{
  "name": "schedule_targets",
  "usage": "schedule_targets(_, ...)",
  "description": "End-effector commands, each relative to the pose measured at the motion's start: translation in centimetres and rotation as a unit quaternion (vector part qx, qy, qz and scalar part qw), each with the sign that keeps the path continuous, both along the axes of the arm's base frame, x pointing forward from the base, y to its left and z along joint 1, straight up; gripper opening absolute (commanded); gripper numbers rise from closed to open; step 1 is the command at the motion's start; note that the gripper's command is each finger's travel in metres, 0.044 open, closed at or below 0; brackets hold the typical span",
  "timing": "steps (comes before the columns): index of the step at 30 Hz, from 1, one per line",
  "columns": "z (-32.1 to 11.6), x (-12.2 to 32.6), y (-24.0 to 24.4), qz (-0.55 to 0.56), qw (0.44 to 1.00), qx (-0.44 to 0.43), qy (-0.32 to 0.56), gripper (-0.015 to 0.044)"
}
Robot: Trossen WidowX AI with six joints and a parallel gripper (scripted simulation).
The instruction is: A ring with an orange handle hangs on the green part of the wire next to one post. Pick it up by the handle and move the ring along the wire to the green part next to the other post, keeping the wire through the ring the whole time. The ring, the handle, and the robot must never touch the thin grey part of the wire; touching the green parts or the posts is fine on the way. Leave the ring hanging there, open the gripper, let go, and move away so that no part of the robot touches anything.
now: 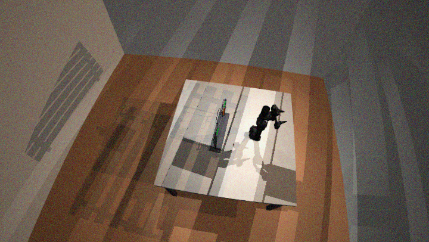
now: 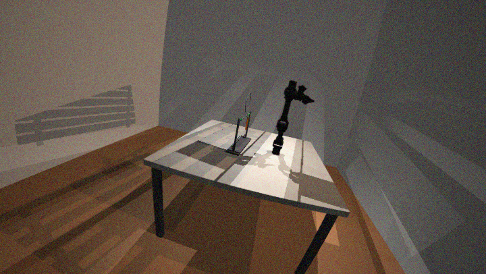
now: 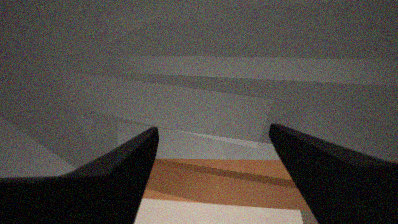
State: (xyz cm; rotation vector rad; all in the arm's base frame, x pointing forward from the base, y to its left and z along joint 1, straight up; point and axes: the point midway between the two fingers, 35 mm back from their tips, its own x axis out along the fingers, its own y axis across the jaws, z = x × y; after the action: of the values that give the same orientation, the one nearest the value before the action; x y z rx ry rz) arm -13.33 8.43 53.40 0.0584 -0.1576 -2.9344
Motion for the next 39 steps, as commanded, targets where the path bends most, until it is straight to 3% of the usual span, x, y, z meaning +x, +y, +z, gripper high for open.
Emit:
schedule_targets(1, 0.0, 0.0, -0.2, 0.003, 1.0, 0.0, 0.0, 0.0374)
schedule_targets(9, -1.0, 0.2, -8.5, 0.135, 0.991, 0.019, -0.008, 0.0164)
schedule_targets(25, -6.9, 6.3, -24.1, 0.412, 0.909, 0.06, -0.02, 0.016)
schedule_targets(39, -15.3, 15.9, -31.6, 0.631, 0.769, 0.104, -0.008, 0.016)
